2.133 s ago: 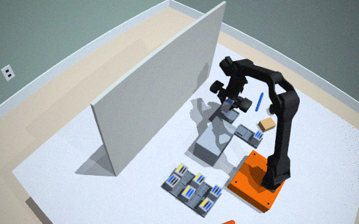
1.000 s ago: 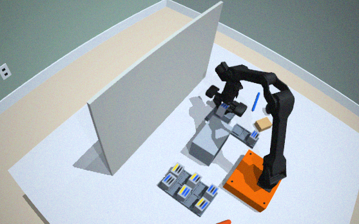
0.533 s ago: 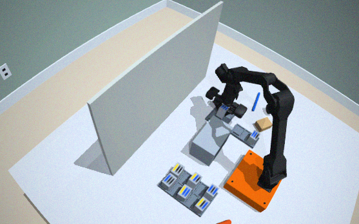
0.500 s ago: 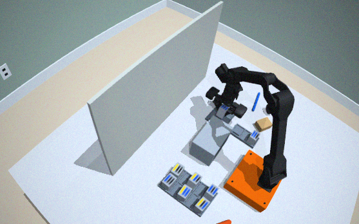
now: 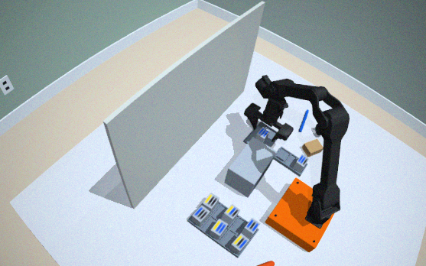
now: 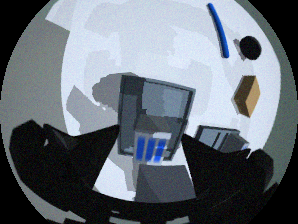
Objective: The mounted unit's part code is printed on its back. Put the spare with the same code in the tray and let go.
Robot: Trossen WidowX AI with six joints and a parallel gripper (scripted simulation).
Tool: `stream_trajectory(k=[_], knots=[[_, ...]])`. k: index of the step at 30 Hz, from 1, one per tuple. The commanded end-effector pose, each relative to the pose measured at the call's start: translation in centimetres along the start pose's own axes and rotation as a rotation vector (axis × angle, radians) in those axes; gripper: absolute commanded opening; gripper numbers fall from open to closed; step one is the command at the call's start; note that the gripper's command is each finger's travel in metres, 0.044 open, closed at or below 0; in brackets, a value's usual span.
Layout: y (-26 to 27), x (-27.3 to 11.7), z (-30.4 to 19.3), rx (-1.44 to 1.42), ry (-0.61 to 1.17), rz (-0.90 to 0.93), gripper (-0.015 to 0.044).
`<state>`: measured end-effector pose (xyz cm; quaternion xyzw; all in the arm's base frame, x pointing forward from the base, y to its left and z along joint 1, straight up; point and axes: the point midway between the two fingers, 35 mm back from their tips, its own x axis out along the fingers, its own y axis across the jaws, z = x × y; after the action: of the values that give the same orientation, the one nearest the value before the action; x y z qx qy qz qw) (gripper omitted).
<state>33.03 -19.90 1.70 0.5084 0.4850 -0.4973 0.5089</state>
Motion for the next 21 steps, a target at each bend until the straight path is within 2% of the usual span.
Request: stream_trajectory(k=[1,4,7,21], knots=[[0.4,-2.5,0.2,0.001,-0.003,0.004,0.044],[0.3,-8.0,0.2,0.003,-0.004,0.0,0.044],[-0.1,-10.7,0.0,0.004,-0.003,-0.002,0.044],[0.2,-10.3,0.0,0.0,-0.007,0.011,0.044]])
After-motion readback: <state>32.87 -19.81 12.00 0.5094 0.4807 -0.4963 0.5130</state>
